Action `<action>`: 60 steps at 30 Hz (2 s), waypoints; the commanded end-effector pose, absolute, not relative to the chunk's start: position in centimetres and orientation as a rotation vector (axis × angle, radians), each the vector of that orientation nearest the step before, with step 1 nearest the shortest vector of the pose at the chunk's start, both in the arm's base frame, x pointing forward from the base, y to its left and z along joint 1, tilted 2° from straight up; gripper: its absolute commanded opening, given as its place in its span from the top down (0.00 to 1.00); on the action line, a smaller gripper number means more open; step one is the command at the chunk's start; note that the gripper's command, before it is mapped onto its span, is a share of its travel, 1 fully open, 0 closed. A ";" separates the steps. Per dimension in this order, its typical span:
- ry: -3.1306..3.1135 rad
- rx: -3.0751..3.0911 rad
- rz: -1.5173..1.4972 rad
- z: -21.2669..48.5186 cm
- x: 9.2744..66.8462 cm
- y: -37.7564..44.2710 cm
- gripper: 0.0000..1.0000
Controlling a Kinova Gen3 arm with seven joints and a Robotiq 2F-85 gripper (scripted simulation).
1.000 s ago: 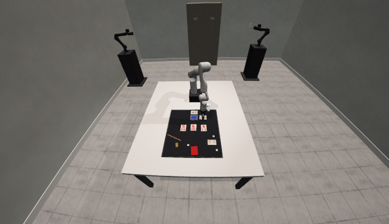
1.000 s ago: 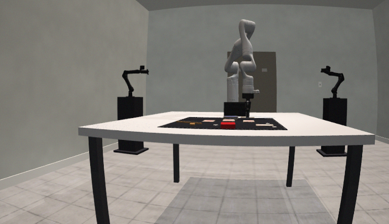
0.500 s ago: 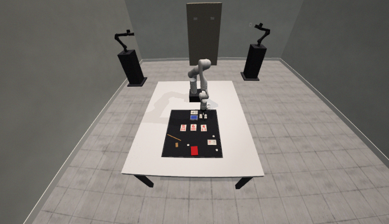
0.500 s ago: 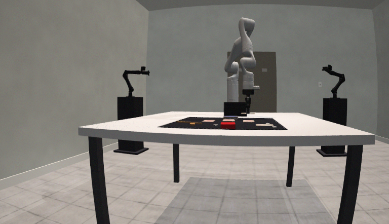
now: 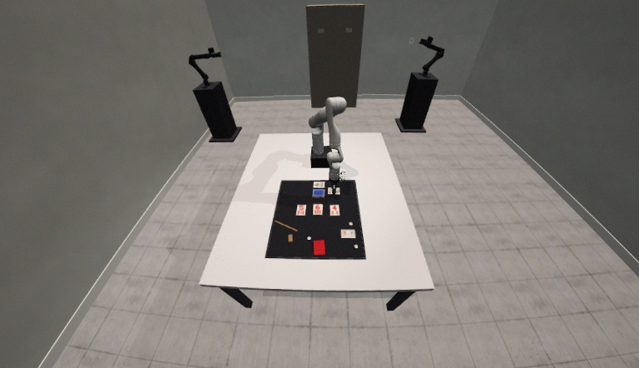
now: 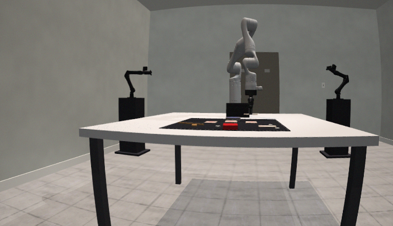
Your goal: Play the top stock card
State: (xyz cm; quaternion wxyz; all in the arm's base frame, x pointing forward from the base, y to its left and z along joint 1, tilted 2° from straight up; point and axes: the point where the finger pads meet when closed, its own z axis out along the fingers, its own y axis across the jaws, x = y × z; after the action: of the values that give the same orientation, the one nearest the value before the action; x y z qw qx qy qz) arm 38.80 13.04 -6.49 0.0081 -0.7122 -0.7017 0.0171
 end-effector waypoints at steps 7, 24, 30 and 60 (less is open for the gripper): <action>-2.194 -2.227 0.051 -6.4 38.9 13.1 0.28; -2.148 -2.271 0.051 -6.4 39.3 13.1 0.28; -2.090 -2.326 0.052 -6.4 39.7 13.1 0.28; -1.515 -2.745 0.056 -6.4 44.1 13.2 0.28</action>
State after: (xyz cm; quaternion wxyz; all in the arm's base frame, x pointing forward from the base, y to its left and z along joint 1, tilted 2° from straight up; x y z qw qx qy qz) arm 43.68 13.13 -6.36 0.0051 -0.8708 -0.4913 0.0180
